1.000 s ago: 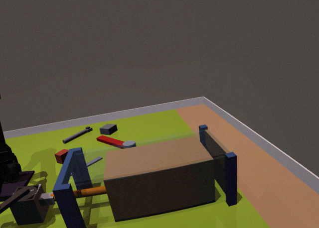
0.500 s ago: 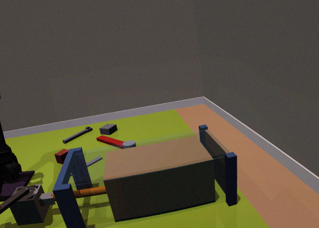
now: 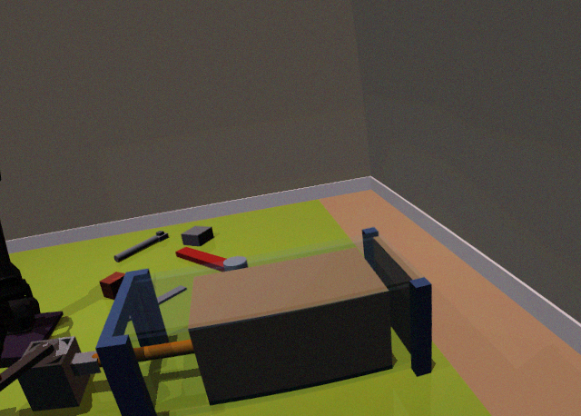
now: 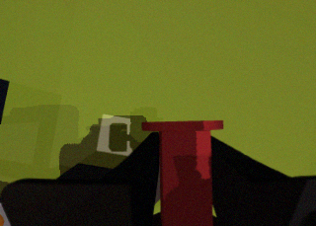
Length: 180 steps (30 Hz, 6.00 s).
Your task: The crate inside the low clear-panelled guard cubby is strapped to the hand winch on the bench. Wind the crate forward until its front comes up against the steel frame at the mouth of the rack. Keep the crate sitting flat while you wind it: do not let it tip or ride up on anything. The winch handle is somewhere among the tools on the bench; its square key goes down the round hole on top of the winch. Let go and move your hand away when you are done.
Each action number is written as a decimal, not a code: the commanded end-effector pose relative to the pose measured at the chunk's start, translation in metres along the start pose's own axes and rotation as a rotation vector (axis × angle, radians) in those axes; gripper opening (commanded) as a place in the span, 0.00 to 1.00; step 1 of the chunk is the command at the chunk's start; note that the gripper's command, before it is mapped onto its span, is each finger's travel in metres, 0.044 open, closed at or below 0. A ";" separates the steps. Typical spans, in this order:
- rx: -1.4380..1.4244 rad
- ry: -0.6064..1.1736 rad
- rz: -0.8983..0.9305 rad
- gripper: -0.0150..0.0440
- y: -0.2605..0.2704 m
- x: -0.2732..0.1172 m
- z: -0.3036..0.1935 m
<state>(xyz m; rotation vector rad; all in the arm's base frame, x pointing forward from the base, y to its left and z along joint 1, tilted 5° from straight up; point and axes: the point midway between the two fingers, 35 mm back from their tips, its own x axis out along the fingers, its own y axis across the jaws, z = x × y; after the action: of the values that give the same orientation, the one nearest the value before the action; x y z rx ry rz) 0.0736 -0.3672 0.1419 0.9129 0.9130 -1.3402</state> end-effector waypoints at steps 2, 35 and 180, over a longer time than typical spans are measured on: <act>-0.024 -0.029 0.072 0.25 0.026 0.002 0.010; -0.023 -0.030 0.075 0.25 0.057 0.003 0.017; -0.022 -0.030 0.077 0.25 0.077 0.001 0.016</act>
<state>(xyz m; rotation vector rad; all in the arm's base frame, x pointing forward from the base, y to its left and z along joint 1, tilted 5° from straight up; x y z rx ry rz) 0.1208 -0.3859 0.1465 0.8976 0.8823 -1.3615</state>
